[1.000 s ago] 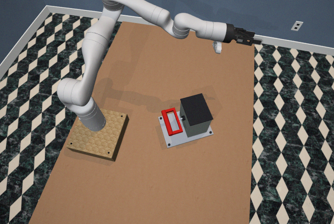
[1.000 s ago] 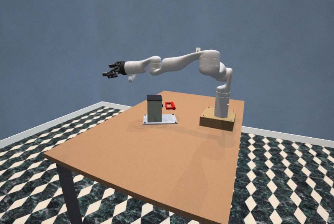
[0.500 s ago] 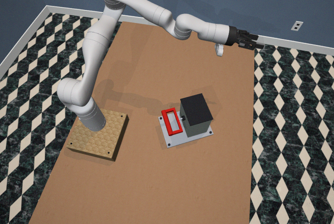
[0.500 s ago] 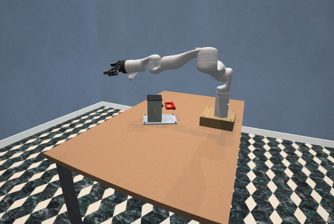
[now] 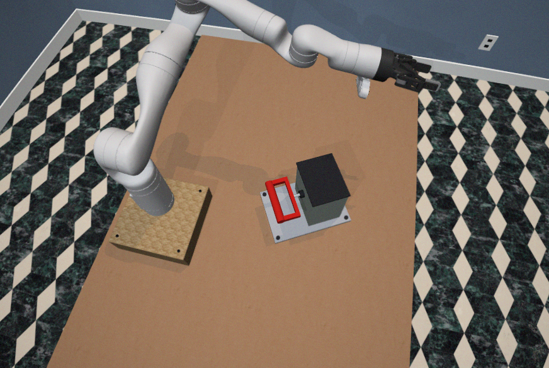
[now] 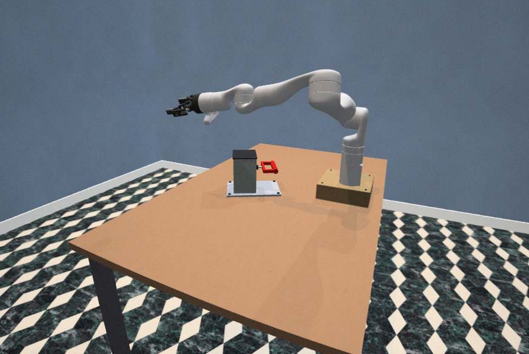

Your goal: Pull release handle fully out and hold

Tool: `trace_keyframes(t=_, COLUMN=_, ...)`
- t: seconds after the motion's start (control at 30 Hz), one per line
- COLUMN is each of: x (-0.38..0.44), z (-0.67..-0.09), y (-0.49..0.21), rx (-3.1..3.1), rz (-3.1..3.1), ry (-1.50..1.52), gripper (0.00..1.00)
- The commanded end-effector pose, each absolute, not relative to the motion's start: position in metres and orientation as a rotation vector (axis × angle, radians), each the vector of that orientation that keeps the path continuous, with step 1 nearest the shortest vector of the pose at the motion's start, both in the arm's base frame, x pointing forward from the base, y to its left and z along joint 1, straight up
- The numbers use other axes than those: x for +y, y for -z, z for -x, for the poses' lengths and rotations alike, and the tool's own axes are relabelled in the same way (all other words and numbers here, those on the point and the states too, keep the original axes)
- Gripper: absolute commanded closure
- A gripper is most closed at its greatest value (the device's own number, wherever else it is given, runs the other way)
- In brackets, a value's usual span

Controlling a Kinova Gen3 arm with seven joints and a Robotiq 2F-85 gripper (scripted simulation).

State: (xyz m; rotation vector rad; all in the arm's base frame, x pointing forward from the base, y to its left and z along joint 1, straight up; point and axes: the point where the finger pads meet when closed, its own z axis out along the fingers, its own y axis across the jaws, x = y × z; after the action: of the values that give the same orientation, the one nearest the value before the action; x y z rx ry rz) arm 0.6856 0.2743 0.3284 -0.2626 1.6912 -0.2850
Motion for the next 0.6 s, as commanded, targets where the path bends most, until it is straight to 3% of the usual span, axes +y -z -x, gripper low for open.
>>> trace_keyframes(t=0.0, x=0.273, z=-0.686, y=-0.331, rx=1.690, rz=0.258, ry=0.283, gripper=0.00)
trace_keyframes(t=0.57, x=0.240, z=-0.694, y=-0.335, rx=1.715, rz=0.163, ry=0.278, gripper=0.00)
